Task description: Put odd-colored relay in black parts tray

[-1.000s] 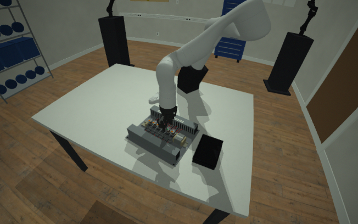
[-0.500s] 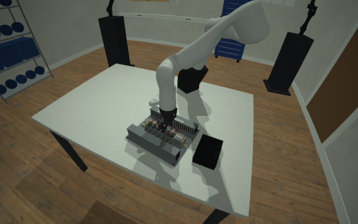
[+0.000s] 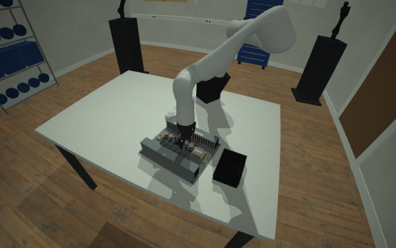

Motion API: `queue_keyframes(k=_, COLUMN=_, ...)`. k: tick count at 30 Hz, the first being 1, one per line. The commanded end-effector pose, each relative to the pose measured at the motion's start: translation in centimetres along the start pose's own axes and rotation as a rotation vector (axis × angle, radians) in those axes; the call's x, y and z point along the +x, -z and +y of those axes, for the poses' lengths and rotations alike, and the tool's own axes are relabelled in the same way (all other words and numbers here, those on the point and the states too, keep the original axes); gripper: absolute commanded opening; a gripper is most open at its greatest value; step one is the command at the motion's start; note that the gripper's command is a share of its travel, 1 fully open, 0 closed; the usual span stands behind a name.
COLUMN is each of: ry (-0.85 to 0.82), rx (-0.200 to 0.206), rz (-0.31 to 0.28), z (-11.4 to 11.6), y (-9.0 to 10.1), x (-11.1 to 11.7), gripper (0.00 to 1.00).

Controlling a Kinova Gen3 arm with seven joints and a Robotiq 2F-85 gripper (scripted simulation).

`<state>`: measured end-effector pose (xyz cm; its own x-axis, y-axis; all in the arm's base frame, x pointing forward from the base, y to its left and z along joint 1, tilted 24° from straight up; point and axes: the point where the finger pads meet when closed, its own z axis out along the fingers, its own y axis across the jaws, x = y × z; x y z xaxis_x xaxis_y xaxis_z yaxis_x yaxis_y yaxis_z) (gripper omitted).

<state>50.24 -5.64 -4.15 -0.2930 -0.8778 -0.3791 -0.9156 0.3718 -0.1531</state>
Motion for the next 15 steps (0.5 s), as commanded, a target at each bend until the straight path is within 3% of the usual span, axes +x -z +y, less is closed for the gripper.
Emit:
queue_keyframes(k=1, ry=0.0, rx=0.002, rz=0.0, z=-0.07, y=-0.1, x=0.0, gripper=0.61)
queue_keyframes(k=15, ry=0.0, rx=0.002, rz=0.0, z=-0.07, y=-0.49, x=0.01, gripper=0.61)
